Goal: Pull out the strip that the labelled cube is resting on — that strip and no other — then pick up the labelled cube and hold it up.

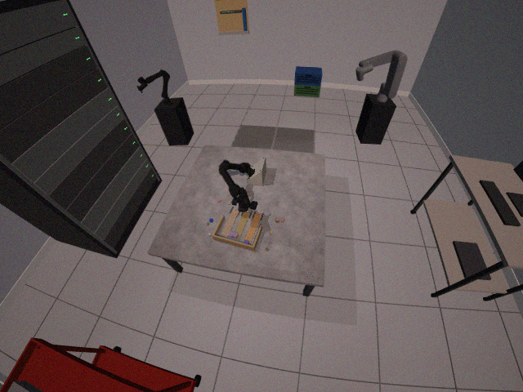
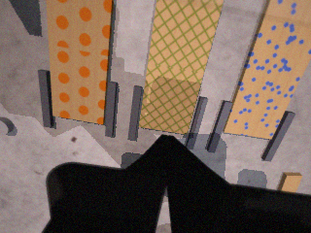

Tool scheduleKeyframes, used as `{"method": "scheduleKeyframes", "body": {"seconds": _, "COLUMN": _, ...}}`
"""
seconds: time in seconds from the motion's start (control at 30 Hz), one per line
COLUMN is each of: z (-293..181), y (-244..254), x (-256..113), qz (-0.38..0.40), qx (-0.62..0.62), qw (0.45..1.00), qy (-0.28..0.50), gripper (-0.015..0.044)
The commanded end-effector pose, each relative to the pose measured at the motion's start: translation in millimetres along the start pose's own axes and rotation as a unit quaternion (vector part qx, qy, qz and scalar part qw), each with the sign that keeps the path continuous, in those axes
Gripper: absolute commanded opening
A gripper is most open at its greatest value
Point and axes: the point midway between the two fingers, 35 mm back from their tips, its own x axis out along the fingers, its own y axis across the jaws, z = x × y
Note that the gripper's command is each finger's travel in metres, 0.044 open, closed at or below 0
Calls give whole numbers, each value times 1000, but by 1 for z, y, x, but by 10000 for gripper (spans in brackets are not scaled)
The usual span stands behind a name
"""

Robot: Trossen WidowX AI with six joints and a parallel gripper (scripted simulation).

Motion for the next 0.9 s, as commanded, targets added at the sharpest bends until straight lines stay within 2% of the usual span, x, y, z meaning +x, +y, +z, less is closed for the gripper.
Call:
{"method": "scheduleKeyframes", "body": {"seconds": 0.0, "z": 2, "y": 1, "x": -4, "qz": 3, "qx": 7, "qw": 1000, "qy": 1, "gripper": 0}}
{"method": "scheduleKeyframes", "body": {"seconds": 0.87, "z": 4, "y": -1, "x": 38, "qz": 3, "qx": 7, "qw": 1000, "qy": 1, "gripper": 0}}
